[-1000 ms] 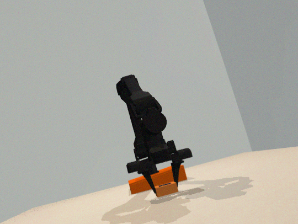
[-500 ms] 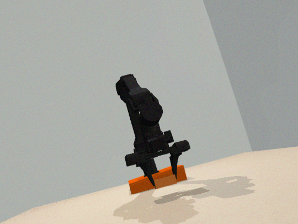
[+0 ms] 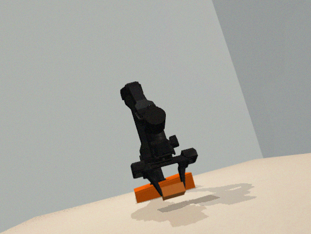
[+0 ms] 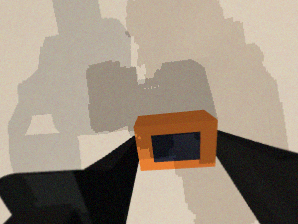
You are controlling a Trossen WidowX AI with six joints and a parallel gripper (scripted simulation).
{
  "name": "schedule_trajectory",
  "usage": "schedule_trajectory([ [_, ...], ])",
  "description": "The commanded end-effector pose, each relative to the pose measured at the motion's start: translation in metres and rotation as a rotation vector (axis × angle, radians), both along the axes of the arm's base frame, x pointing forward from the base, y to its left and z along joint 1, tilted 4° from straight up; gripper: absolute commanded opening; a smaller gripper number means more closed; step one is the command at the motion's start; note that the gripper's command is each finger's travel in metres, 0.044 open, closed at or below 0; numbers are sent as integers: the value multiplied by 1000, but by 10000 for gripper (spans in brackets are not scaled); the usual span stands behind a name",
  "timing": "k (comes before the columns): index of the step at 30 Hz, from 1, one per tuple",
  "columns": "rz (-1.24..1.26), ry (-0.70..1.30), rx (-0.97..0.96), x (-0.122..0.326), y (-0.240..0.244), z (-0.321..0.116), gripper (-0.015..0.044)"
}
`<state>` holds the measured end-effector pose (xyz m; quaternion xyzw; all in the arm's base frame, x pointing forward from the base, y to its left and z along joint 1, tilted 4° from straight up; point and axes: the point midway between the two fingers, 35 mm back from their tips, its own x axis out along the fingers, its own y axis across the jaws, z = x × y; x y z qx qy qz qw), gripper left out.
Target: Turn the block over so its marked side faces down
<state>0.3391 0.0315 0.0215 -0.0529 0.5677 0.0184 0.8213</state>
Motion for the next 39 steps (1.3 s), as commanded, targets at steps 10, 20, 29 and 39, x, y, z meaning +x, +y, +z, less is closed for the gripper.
schedule_trajectory([
  [10,17,-205,11,-6,-1,3,0],
  [20,22,-290,20,-2,-1,-5,0],
  [29,25,-407,38,9,0,-22,0],
  [39,30,-536,57,13,1,-33,0],
])
